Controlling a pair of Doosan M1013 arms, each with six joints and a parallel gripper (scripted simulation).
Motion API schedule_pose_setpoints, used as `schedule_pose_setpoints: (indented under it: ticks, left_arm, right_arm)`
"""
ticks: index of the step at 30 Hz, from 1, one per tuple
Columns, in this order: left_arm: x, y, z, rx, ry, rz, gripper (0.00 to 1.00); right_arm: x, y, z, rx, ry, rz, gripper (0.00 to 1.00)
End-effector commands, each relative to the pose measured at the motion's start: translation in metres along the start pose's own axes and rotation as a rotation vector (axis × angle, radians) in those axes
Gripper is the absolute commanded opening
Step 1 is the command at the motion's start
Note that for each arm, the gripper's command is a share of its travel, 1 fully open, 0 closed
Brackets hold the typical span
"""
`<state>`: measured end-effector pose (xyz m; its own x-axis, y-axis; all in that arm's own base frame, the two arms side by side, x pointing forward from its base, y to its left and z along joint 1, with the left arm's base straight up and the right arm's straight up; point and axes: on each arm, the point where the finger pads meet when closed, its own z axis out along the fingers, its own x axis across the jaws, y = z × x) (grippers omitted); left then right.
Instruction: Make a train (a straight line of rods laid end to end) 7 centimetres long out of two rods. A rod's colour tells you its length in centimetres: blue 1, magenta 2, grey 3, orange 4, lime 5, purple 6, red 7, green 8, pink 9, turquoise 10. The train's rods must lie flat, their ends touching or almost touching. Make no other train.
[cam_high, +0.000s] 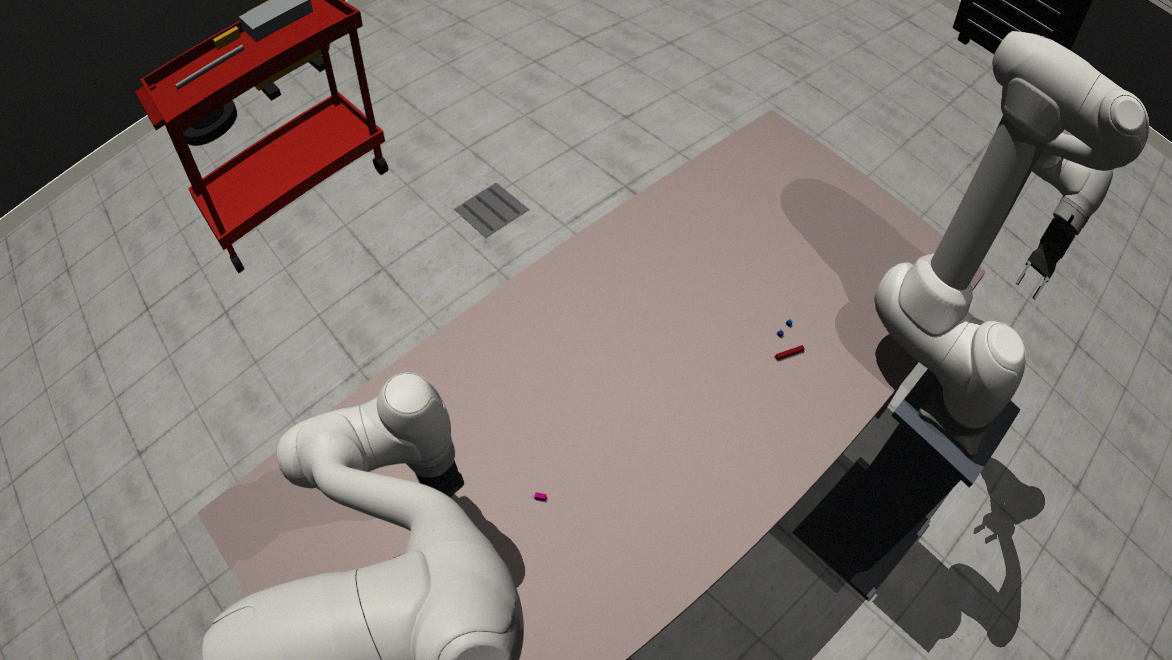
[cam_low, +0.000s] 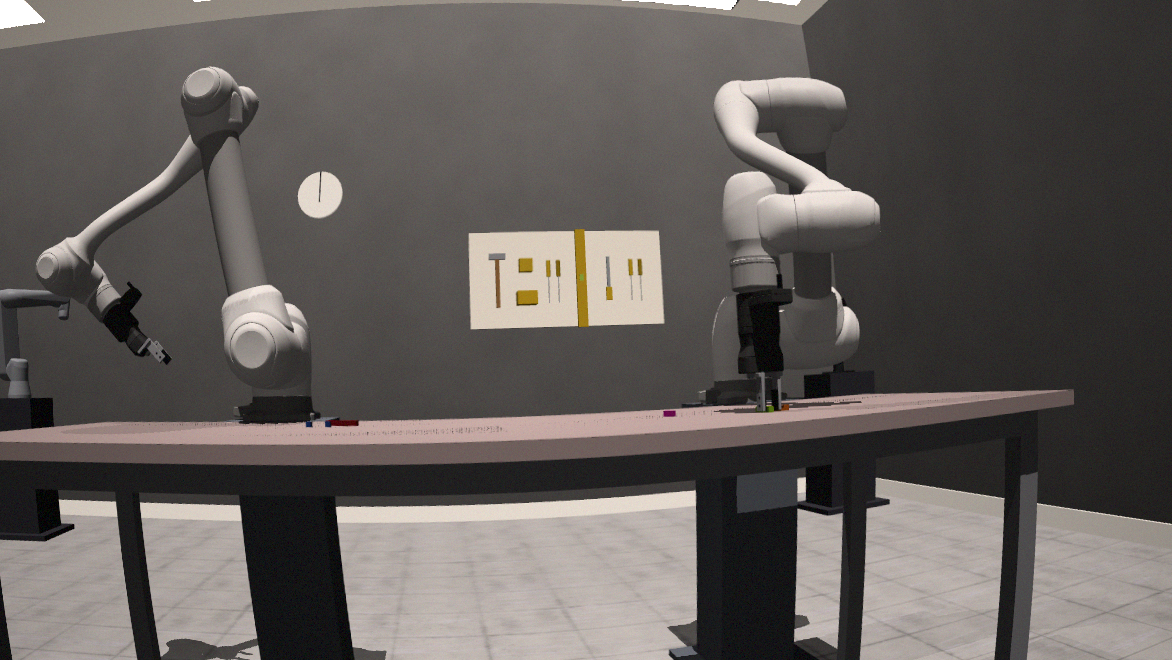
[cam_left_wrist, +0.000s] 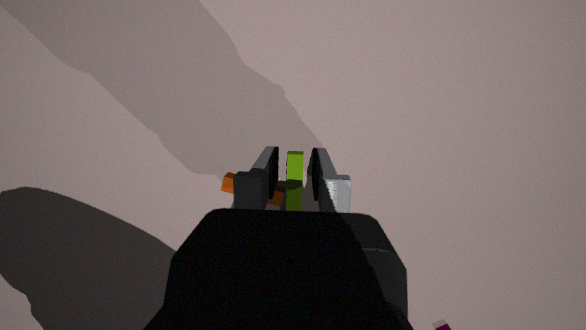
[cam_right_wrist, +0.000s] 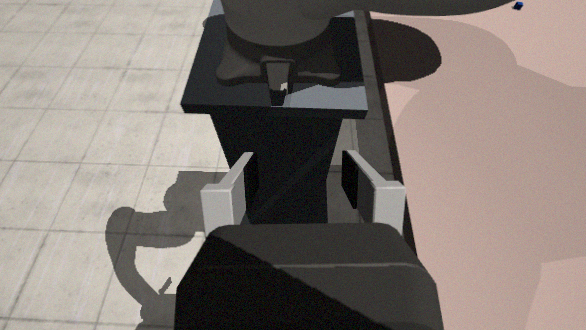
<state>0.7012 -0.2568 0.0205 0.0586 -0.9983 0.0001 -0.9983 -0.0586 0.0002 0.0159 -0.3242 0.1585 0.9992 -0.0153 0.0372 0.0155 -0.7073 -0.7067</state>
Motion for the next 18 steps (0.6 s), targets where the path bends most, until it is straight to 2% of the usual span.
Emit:
schedule_pose_setpoints:
  ticks: [1,3,4,18]
  left_arm:
    - [0.0001,-0.0005,-0.001,0.002,0.0,0.0,0.54]
    - [0.0001,-0.0005,-0.001,0.002,0.0,0.0,0.54]
    - [0.0001,-0.0005,-0.001,0.002,0.0,0.0,0.24]
    - [0.0001,-0.0005,-0.001,0.002,0.0,0.0,0.24]
  right_arm:
    - [0.0001,-0.0001,-0.0004,-0.001,0.0,0.0,1.0]
    - [0.0001,-0.0001,-0.0004,-0.001,0.0,0.0,1.0]
    - [0.0001,-0.0001,-0.0004,-0.001,0.0,0.0,1.0]
    - [0.0001,-0.0001,-0.0004,-0.001,0.0,0.0,1.0]
